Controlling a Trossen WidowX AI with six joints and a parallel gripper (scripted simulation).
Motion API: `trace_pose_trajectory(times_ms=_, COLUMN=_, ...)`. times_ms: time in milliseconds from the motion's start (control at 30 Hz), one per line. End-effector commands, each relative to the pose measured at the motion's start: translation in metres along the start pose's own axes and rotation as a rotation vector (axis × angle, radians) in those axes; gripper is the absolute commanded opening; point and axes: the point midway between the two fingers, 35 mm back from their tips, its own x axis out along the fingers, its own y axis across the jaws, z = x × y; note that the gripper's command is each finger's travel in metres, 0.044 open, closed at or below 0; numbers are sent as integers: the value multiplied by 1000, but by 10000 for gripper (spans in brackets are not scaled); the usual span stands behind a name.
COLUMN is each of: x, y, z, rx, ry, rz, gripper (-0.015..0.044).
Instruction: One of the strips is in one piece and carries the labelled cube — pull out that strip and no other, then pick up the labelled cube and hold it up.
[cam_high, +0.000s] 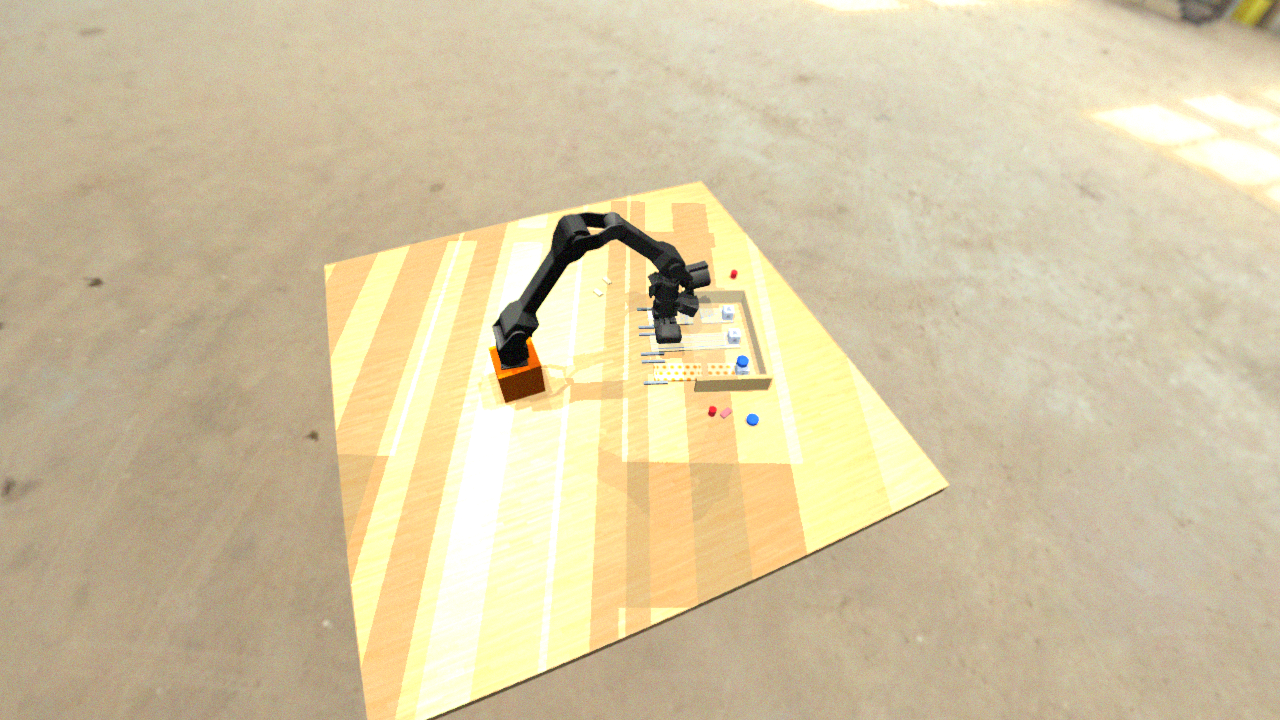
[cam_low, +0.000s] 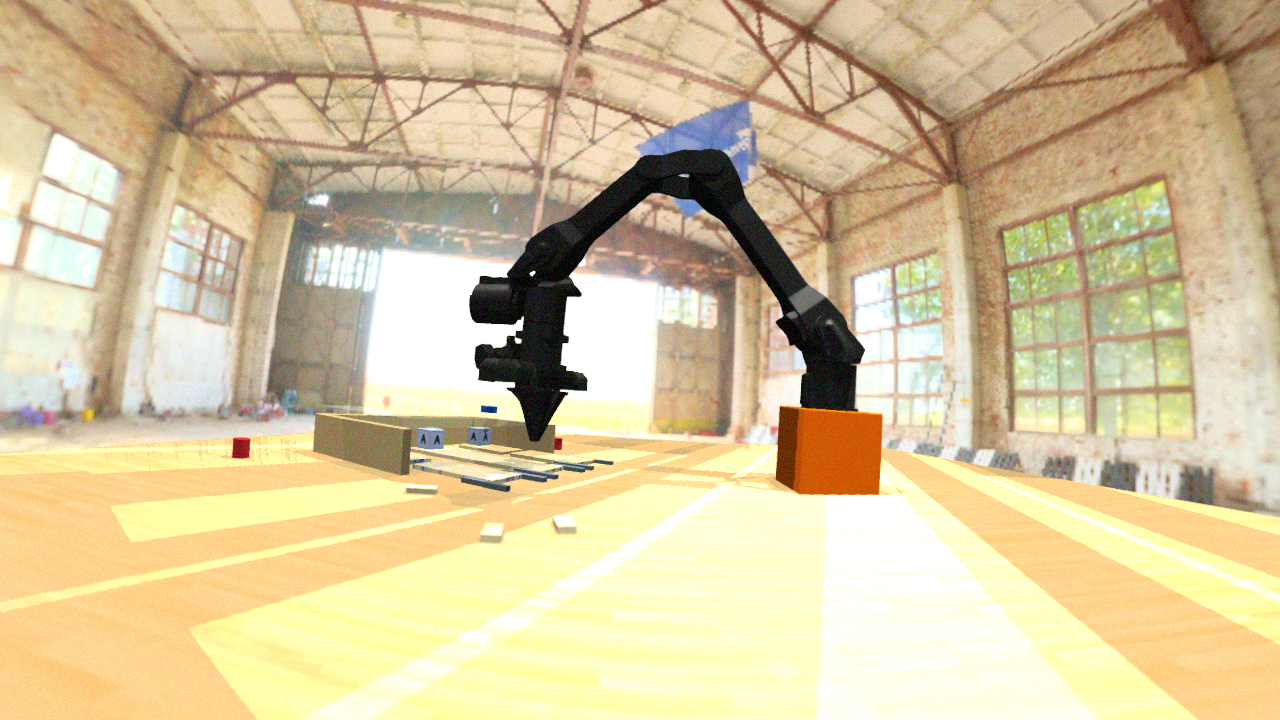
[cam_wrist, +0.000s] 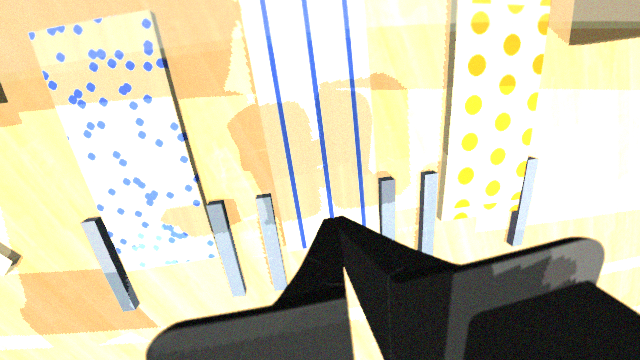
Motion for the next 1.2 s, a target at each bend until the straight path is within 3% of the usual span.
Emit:
trace_pose_trajectory(times_ms=0, x=8, y=-1, z=-1, rx=4, ry=3, rz=-5, gripper=0)
trace_pose_trajectory(times_ms=533, x=33, y=-3, z=-3, rx=4, ry=4, rz=-5, gripper=0)
trace_pose_trajectory(times_ms=1167, x=34, y=-3, z=-3, rx=4, ry=4, rz=-5, gripper=0)
